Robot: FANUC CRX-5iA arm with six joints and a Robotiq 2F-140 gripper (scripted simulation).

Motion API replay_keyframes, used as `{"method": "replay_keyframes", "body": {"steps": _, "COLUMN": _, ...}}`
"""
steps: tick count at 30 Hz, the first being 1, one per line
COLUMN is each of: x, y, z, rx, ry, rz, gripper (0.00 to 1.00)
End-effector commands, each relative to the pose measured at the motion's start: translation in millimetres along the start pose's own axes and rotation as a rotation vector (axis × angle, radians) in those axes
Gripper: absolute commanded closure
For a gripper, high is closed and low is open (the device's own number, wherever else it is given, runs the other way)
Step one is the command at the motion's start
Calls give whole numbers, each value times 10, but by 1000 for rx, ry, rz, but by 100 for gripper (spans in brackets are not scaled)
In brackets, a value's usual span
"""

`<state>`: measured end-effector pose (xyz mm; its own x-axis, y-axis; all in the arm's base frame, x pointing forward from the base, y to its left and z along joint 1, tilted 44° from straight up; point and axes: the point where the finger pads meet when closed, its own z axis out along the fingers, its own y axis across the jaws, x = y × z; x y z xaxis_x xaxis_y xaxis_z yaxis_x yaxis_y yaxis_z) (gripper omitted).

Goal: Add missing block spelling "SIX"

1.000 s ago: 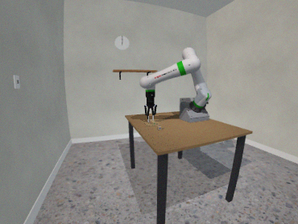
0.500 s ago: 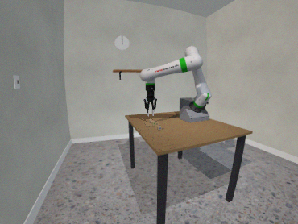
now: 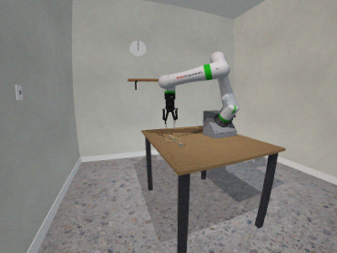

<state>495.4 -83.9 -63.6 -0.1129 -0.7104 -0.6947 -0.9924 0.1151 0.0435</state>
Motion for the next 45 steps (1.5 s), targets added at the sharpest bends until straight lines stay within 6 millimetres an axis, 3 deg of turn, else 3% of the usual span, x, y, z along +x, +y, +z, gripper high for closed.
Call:
{"method": "replay_keyframes", "body": {"steps": 1, "x": 1, "y": -1, "z": -2, "rx": 0, "ry": 0, "rz": 0, "gripper": 0}}
{"method": "replay_keyframes", "body": {"steps": 23, "x": 1, "y": -1, "z": -29, "rx": 0, "ry": 0, "rz": 0, "gripper": 0}}
{"method": "replay_keyframes", "body": {"steps": 35, "x": 1, "y": -1, "z": -456, "rx": 0, "ry": 0, "rz": 0, "gripper": 0}}
{"method": "replay_keyframes", "body": {"steps": 45, "x": 1, "y": -1, "z": -697, "rx": 0, "ry": 0, "rz": 0, "gripper": 0}}
